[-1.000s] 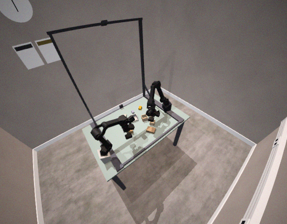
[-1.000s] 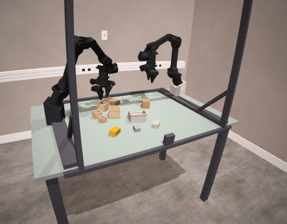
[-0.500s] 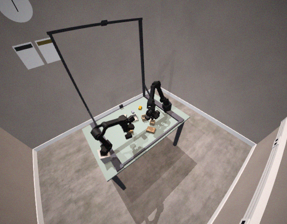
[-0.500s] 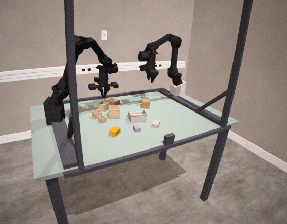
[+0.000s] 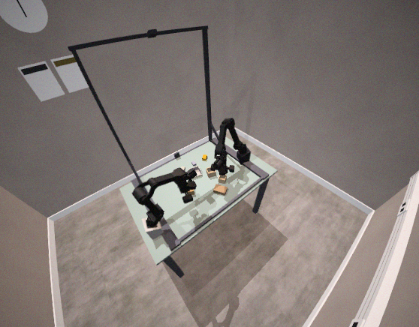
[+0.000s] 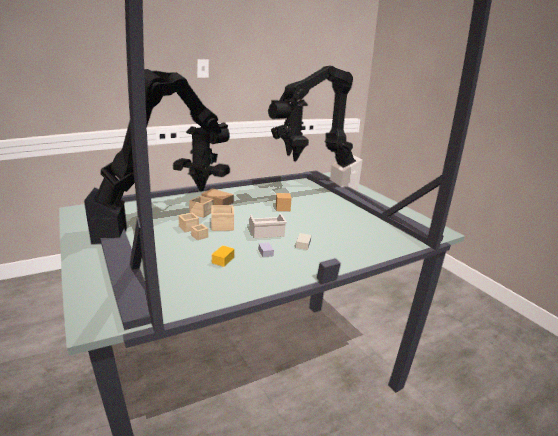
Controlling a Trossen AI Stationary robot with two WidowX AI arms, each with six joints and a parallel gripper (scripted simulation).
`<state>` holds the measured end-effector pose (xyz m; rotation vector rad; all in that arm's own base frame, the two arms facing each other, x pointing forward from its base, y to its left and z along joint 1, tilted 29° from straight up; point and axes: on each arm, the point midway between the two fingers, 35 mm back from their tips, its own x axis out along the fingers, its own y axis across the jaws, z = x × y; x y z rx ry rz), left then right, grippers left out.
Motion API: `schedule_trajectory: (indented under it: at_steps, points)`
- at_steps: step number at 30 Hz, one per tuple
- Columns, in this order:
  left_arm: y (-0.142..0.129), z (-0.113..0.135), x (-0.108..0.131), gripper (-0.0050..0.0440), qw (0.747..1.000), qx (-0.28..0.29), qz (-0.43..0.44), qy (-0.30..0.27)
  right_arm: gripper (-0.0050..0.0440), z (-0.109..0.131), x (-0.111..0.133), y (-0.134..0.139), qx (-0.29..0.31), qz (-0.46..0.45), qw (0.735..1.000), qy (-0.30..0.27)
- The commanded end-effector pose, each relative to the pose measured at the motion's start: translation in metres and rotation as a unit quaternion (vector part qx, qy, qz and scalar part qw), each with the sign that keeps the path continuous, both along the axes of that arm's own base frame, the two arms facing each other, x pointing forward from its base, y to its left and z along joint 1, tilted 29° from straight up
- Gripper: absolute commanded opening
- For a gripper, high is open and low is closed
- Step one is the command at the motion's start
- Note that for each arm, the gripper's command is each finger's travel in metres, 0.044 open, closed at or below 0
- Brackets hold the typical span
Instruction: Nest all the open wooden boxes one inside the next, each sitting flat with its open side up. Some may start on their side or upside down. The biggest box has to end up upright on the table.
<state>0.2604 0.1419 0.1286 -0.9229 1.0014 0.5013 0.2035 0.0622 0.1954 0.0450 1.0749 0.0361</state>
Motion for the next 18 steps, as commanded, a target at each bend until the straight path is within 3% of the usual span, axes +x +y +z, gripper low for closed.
schedule_trajectory:
  at_steps: [1, 6, 12, 18]
  points:
    - [0.000, 0.005, -0.001, -0.0002, 0.998, 0.032, -0.057, -0.010, 0.0400, 0.005, 0.000, 0.000, 0.004, 0.000, 1.000, -0.009]
    - [-0.001, 0.005, -0.001, -0.0004, 0.997, 0.041, -0.071, -0.010, 0.0400, 0.005, 0.000, 0.000, 0.004, 0.000, 1.000, -0.009]
    - [-0.004, -0.029, 0.013, -0.0027, 0.997, 0.036, -0.069, -0.003, 0.0400, 0.005, 0.000, 0.000, 0.004, 0.000, 1.000, -0.009]
    - [-0.005, -0.033, 0.016, -0.0050, 0.997, 0.035, -0.069, -0.004, 0.0400, 0.005, 0.000, 0.000, 0.004, 0.000, 1.000, -0.009]
